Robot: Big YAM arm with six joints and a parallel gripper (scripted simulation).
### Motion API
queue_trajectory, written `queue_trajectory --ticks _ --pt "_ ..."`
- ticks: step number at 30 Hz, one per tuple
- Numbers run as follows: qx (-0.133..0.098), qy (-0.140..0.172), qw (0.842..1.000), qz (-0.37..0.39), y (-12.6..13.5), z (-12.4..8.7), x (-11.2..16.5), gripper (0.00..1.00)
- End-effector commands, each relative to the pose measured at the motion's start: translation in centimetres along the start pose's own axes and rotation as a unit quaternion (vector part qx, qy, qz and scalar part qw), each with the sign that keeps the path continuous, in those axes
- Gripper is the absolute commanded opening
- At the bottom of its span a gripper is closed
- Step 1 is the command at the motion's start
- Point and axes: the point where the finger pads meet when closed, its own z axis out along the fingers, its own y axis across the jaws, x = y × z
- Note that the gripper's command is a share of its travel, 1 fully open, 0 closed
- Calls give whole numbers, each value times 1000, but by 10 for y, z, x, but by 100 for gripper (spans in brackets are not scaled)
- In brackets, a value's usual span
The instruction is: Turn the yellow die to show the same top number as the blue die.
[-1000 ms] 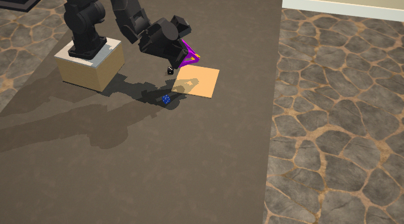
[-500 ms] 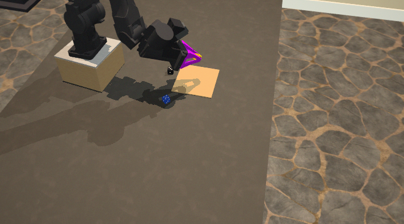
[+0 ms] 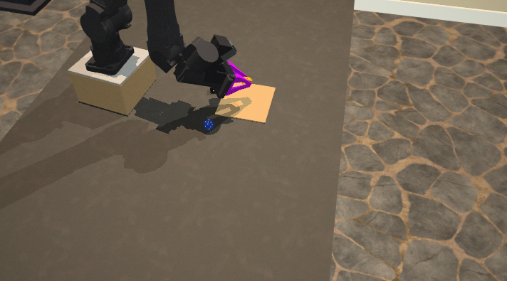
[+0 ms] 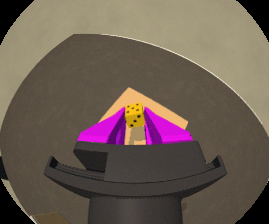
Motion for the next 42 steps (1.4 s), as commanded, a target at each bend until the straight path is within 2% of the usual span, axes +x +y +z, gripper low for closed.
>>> queue_trajectory --ticks 1,9,12,13,15,18,21,42 --pt "6 -15 1000 -9 -7 10 1 15" --pt "5 -13 1000 -6 -5 21 26 15" --pt "4 -13 1000 -7 -4 22 27 15" --pt "7 -22 1000 -15 -7 22 19 15" --pt "4 -12 1000 -8 -4 24 31 15" --pt "4 -11 1000 -6 -3 23 32 15" --pt "8 -20 1000 -15 -6 21 23 15" --pt "7 -19 1000 -14 -5 21 24 15"
